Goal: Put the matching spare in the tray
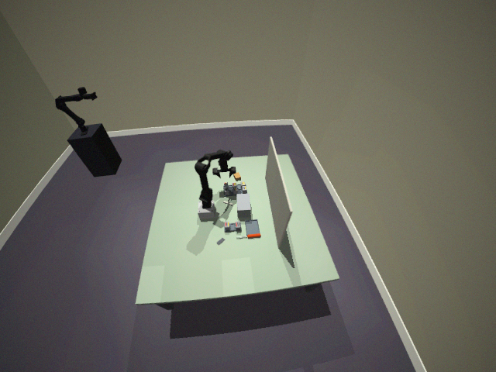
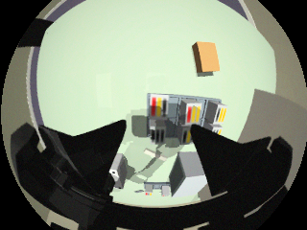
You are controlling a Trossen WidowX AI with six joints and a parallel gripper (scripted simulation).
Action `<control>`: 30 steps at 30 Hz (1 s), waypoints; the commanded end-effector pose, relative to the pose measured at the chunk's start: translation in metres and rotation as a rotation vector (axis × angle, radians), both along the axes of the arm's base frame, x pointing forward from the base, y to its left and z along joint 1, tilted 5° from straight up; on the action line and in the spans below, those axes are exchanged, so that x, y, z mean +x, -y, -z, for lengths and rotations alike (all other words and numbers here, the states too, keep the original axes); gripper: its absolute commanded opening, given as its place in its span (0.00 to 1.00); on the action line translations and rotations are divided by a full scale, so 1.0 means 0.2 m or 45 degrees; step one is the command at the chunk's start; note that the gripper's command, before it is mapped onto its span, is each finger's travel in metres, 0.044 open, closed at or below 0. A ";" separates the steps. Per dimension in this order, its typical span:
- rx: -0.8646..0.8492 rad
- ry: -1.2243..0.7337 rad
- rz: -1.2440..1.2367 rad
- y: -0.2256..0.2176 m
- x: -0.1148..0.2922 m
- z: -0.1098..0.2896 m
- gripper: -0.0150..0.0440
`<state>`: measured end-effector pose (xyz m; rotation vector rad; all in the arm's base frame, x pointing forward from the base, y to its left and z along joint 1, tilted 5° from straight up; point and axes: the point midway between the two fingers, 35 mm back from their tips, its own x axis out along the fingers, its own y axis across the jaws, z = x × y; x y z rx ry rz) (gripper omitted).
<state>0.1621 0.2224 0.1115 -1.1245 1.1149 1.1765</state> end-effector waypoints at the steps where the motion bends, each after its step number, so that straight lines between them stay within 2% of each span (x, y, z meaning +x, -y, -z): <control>1: -0.020 -0.007 -0.010 0.00 0.01 0.14 0.76; 30: -0.020 -0.007 -0.010 -0.02 0.04 0.31 0.76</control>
